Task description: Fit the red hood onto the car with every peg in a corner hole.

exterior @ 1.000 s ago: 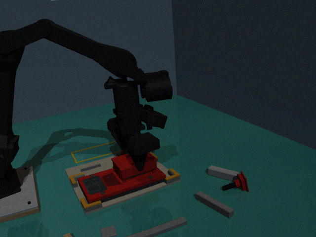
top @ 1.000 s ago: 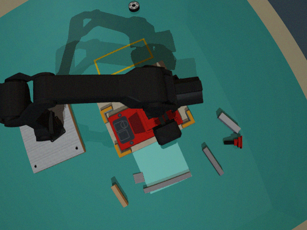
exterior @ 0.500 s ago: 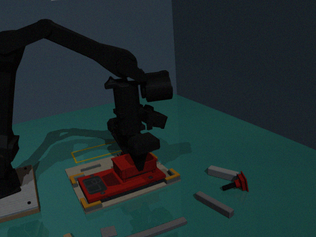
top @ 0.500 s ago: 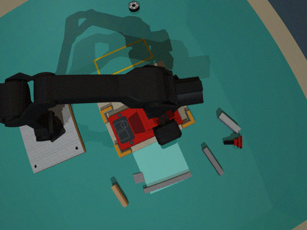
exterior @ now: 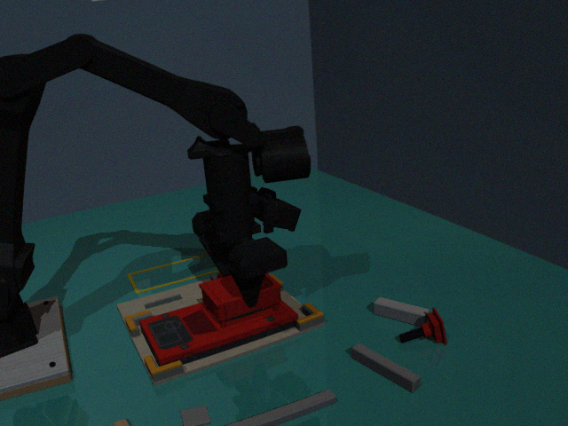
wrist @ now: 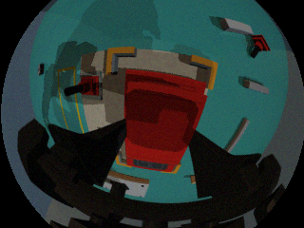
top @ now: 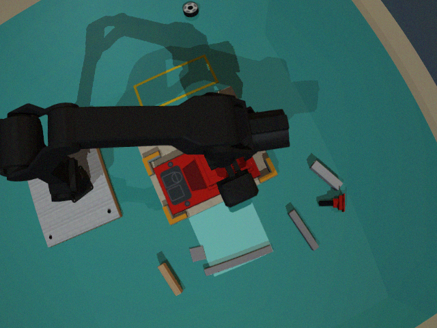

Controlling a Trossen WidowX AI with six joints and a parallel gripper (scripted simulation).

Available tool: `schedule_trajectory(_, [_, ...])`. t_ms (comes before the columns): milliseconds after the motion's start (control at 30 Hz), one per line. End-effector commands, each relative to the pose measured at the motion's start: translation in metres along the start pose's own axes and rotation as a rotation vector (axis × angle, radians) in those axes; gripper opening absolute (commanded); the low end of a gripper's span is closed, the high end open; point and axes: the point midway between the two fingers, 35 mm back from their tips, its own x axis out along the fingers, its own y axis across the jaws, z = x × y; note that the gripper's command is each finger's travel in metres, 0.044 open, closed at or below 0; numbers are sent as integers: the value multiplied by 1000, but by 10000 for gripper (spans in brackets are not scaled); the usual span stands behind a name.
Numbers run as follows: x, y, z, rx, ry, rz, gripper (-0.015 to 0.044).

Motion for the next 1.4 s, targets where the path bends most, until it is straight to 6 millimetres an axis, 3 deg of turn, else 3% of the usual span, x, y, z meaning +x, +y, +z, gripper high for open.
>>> schedule_trajectory(0, [1,0,0,-2,-2,0,0])
schedule_trajectory(1367, [17,0,0,-2,-1,1,0])
